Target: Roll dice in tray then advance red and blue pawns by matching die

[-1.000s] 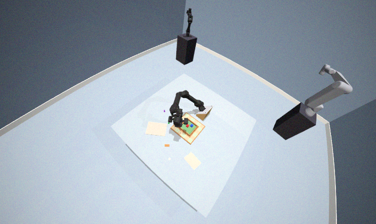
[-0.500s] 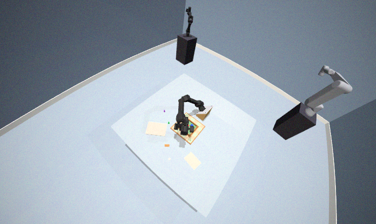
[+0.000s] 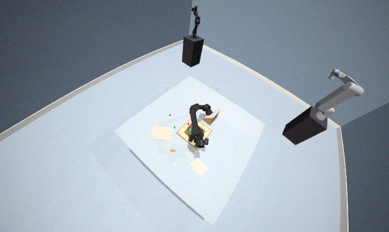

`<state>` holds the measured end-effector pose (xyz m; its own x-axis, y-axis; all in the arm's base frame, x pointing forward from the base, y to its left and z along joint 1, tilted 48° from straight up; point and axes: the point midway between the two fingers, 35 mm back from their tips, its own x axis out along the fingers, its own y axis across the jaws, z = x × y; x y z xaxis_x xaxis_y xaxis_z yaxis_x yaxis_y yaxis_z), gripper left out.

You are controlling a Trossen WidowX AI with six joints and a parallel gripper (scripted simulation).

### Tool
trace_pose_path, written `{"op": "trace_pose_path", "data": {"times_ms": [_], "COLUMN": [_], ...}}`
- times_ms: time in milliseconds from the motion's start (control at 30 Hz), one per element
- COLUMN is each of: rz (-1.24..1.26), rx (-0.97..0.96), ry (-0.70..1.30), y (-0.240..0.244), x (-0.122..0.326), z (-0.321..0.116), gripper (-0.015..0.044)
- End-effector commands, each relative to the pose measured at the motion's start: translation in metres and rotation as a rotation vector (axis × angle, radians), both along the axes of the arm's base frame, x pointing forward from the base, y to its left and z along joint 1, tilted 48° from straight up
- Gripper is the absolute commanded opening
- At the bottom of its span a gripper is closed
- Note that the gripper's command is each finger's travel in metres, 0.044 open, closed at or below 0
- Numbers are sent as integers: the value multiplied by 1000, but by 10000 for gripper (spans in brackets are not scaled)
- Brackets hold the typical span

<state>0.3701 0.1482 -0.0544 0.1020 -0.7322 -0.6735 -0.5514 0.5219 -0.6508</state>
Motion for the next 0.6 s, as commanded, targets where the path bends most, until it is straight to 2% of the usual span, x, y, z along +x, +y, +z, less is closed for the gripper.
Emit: {"op": "trace_pose_path", "data": {"times_ms": [0, 567], "rz": [-5, -5], "rx": [7, 6], "ry": [-12, -12], "y": [3, -24], "x": [-1, 3], "z": [-6, -31], "gripper": [0, 0]}}
